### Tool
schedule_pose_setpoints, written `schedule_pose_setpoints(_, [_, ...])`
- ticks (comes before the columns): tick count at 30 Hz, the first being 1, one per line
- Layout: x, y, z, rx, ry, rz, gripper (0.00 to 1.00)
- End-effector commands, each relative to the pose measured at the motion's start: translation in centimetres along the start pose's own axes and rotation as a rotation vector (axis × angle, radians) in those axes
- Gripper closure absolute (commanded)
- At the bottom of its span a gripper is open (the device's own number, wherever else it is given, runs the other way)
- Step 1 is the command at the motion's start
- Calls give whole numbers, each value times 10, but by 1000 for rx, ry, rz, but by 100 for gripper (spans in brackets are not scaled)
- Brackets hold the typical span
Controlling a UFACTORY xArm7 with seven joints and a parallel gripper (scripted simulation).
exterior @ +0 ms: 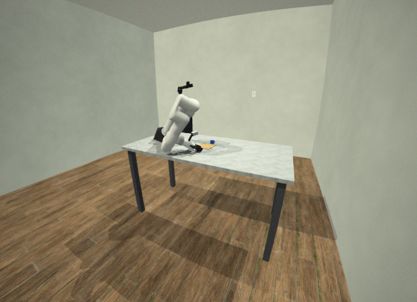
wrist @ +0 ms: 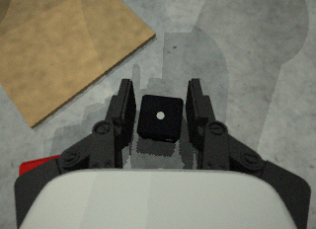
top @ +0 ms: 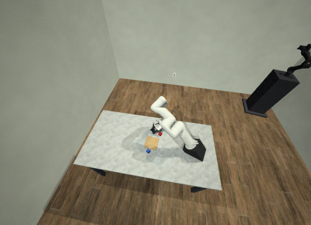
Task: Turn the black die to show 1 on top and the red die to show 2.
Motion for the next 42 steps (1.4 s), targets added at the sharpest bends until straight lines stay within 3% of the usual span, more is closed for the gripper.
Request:
schedule_pose_setpoints(1, [0, 0, 1, 1, 0, 1, 53])
schedule_pose_setpoints(16, [0, 0, 45, 1, 0, 1, 53])
schedule_pose_setpoints(27, [-1, 0, 51, 1, 0, 1, 53])
schedule_pose_setpoints(42, [-43, 0, 73, 1, 0, 1, 53])
Point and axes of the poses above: the point where the finger pads meet when closed, its own z axis back along the fingers, its own y axis across the jaws, x = y × z, the point moved 10 cm from there along z, back along the fingers
